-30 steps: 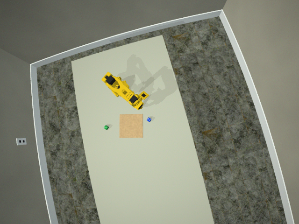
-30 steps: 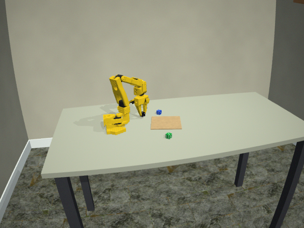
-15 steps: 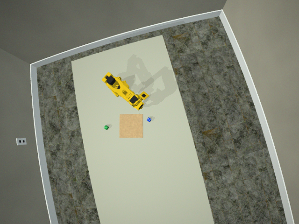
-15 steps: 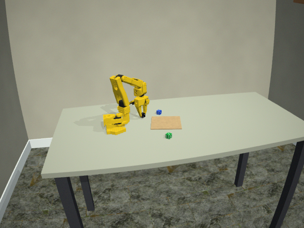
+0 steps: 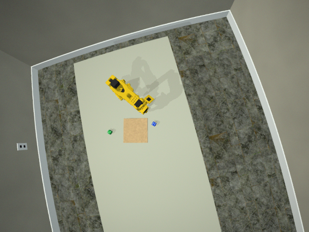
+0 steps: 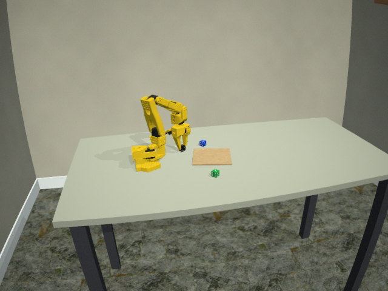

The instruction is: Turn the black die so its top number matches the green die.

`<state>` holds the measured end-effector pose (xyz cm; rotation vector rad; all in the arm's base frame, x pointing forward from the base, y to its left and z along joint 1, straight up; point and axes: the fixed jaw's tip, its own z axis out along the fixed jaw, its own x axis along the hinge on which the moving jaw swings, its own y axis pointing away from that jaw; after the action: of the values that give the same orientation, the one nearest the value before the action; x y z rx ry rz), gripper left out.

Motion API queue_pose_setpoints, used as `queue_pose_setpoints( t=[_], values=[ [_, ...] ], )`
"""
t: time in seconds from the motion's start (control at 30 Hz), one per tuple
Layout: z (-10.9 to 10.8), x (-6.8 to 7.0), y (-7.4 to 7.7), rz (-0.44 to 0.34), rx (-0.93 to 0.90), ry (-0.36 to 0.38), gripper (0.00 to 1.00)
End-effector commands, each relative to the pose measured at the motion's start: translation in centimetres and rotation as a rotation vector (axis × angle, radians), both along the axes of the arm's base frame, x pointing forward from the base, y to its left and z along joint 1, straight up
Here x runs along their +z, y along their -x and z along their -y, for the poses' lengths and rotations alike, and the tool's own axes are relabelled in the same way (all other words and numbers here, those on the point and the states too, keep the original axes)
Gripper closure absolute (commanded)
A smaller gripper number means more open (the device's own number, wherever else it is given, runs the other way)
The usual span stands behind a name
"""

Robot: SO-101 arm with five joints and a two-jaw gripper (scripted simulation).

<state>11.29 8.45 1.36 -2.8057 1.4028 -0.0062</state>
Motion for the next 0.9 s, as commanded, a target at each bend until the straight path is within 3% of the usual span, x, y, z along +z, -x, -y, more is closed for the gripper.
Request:
queue_pose_setpoints(
  t=[0.0, 0.87],
  values=[
    [-0.48, 0.32, -0.50, 0.034, 0.001, -0.028, 1.00],
    [-0.48, 0.05, -0.51, 0.034, 0.001, -0.027, 1.00]
  ],
)
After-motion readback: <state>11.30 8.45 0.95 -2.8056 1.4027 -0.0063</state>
